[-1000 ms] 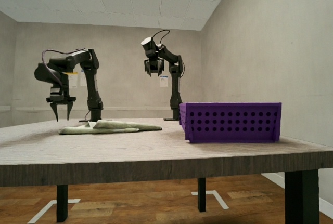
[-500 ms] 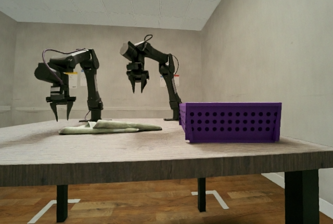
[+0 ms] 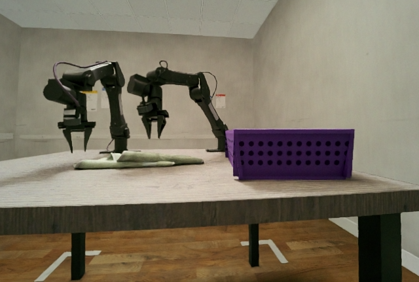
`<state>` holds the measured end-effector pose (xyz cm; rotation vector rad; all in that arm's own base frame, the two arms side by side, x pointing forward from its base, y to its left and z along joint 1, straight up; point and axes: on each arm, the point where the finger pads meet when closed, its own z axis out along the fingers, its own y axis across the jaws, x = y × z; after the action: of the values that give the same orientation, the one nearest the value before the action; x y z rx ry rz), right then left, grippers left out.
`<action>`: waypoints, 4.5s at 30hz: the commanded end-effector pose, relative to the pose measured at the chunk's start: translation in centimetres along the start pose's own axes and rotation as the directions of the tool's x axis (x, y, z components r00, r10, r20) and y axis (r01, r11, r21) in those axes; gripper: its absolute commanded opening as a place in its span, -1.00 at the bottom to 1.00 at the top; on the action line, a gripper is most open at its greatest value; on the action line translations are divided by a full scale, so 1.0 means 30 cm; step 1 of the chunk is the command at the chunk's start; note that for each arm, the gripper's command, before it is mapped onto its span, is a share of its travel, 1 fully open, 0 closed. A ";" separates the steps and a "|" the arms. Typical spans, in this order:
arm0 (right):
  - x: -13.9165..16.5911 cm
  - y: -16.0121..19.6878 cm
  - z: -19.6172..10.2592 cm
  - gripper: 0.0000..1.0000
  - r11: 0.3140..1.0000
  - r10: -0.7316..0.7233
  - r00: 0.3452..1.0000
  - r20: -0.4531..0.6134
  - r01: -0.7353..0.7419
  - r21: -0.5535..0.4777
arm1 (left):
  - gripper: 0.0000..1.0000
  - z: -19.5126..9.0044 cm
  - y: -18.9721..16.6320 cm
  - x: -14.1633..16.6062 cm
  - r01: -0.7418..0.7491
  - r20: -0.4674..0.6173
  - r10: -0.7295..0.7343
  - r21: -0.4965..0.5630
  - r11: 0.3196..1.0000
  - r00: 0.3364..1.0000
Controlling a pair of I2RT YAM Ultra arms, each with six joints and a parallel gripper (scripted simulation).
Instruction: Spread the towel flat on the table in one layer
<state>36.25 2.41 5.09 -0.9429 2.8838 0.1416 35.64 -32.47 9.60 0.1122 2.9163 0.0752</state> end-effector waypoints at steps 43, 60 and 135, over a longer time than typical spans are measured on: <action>-0.023 -0.030 0.103 -0.32 1.000 -0.021 0.999 0.047 0.020 0.022 | -0.32 0.240 -0.159 0.035 0.030 0.008 -0.030 0.014 0.999 1.000; 0.010 0.014 0.179 -0.32 1.000 -0.005 1.000 0.004 0.005 -0.012 | -0.32 0.259 -0.211 0.023 0.023 0.031 -0.024 0.030 0.999 0.999; 0.054 0.052 -0.014 -1.00 0.999 0.020 0.999 0.048 -0.022 0.036 | -1.00 0.122 -0.097 -0.017 -0.004 0.057 0.001 0.063 0.998 0.998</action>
<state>34.32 2.06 4.61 -0.9109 2.8587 0.0985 35.96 -35.48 4.88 0.1165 2.8937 0.0282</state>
